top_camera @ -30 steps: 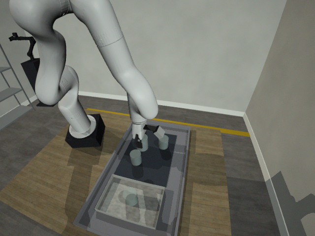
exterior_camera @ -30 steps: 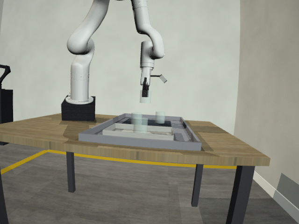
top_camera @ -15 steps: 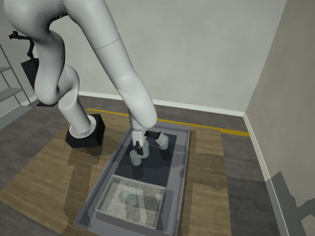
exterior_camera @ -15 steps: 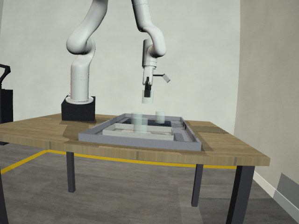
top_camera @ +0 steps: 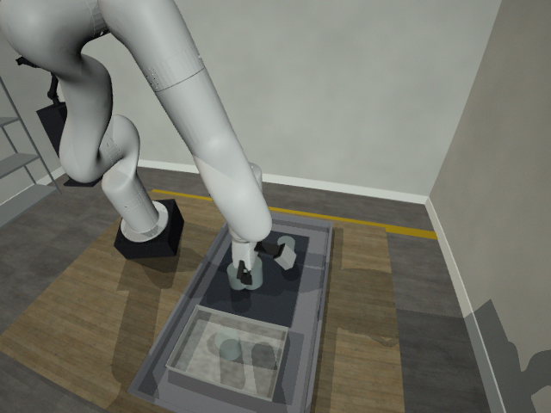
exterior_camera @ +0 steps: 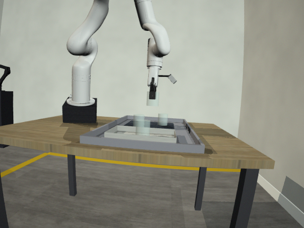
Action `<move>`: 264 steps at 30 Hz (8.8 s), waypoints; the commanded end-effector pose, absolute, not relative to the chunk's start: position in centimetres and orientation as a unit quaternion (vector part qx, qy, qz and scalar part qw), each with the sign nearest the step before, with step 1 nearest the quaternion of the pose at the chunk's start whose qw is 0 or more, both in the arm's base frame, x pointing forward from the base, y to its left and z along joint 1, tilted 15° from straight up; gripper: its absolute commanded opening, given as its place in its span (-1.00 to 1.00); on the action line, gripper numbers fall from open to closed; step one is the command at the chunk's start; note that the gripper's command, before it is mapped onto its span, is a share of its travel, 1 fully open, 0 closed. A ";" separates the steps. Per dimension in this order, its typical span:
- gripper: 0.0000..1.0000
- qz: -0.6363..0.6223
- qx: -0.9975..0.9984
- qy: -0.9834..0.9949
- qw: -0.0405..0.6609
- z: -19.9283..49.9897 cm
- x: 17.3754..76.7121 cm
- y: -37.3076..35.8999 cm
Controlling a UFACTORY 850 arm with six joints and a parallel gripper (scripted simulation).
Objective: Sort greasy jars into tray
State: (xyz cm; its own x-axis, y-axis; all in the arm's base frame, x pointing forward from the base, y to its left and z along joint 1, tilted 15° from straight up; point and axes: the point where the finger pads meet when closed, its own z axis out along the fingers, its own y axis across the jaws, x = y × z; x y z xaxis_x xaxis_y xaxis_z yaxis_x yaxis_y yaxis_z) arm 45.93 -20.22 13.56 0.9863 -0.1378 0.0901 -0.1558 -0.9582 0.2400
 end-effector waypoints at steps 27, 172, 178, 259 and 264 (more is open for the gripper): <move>-1.00 0.035 0.989 -0.074 0.122 15.9 48.4 -29.0; 1.00 0.035 0.989 -0.074 0.122 5.4 51.2 -40.3; 1.00 0.035 0.989 -0.074 0.122 7.2 51.1 -39.8; 1.00 0.035 0.989 -0.074 0.122 7.9 54.1 -8.6; 1.00 0.035 0.989 -0.074 0.122 6.9 54.6 -4.7</move>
